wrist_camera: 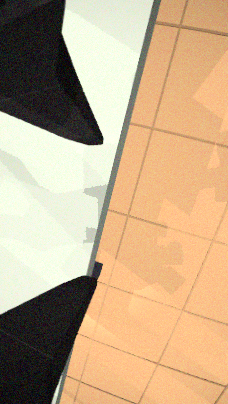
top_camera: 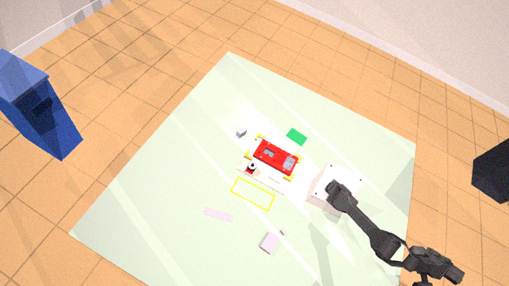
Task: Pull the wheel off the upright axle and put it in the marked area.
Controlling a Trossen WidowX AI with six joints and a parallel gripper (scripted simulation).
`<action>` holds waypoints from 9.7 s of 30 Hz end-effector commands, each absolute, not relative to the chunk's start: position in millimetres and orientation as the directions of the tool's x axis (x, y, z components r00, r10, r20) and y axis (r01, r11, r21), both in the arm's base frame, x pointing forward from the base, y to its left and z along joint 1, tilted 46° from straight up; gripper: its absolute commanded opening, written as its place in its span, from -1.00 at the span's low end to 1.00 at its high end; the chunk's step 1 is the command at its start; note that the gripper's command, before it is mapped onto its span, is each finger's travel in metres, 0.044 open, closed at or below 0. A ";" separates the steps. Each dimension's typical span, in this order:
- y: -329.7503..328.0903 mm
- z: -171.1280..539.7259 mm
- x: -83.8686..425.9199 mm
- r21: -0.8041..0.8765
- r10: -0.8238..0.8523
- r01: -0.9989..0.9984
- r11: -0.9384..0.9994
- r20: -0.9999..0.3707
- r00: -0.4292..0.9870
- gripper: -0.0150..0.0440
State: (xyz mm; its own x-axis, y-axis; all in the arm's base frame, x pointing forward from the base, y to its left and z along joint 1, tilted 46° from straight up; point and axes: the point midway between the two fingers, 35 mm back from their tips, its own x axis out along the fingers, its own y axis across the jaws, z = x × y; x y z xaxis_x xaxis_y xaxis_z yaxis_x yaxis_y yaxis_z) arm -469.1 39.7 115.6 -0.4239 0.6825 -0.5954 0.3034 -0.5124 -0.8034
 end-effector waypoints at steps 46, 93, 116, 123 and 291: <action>-390.1 26.6 -22.2 -0.144 -0.112 0.858 0.493 -0.989 -0.101 0.53; 97.3 36.8 344.9 0.718 0.701 -0.152 0.680 -0.696 -0.153 0.53; 146.0 -21.2 340.8 0.720 0.703 -0.152 0.678 -0.694 -0.153 0.53; 144.6 -19.2 341.2 0.715 0.696 -0.160 0.681 -0.699 -0.161 0.12; 161.2 88.5 275.4 0.721 0.704 -0.149 0.677 -0.693 -0.156 -0.49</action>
State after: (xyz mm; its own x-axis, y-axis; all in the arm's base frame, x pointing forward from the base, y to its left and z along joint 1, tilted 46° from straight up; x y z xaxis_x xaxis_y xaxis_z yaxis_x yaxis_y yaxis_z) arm 279.5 155.3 93.9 -0.1472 0.7003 -0.6985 -0.1560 0.6809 0.7155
